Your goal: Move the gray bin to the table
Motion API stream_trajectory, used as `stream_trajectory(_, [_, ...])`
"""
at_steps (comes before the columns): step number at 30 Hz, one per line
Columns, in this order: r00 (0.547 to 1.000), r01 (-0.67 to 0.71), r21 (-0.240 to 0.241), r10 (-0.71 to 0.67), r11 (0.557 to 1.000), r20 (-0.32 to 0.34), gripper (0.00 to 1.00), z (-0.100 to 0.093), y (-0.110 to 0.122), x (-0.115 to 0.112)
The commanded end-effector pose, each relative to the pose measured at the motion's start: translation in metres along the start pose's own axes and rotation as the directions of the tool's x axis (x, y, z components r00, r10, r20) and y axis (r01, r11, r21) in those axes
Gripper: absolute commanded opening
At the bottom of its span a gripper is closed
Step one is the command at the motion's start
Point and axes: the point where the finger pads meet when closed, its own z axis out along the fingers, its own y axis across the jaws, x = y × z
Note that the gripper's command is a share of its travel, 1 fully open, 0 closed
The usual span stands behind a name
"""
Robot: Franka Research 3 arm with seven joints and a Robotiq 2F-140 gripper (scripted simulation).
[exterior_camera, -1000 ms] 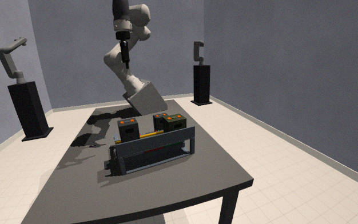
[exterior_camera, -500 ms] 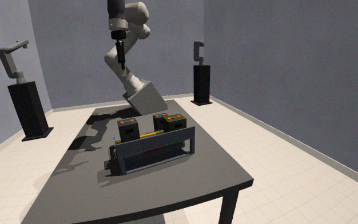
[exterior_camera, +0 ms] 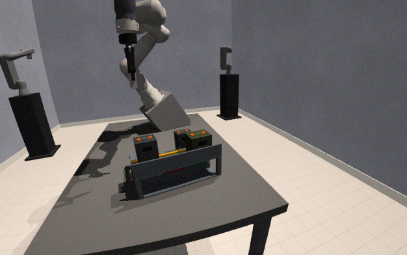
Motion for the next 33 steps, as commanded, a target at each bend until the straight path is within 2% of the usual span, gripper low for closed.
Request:
stream_trajectory(1, [1.000,0.003,0.000,-0.003,1.000,0.001,0.57,-0.0002,0.0004,-0.0003])
stream_trajectory(33, [1.000,0.013,0.000,-0.013,1.000,0.004,0.57,-0.0001,-0.0035,0.0028])
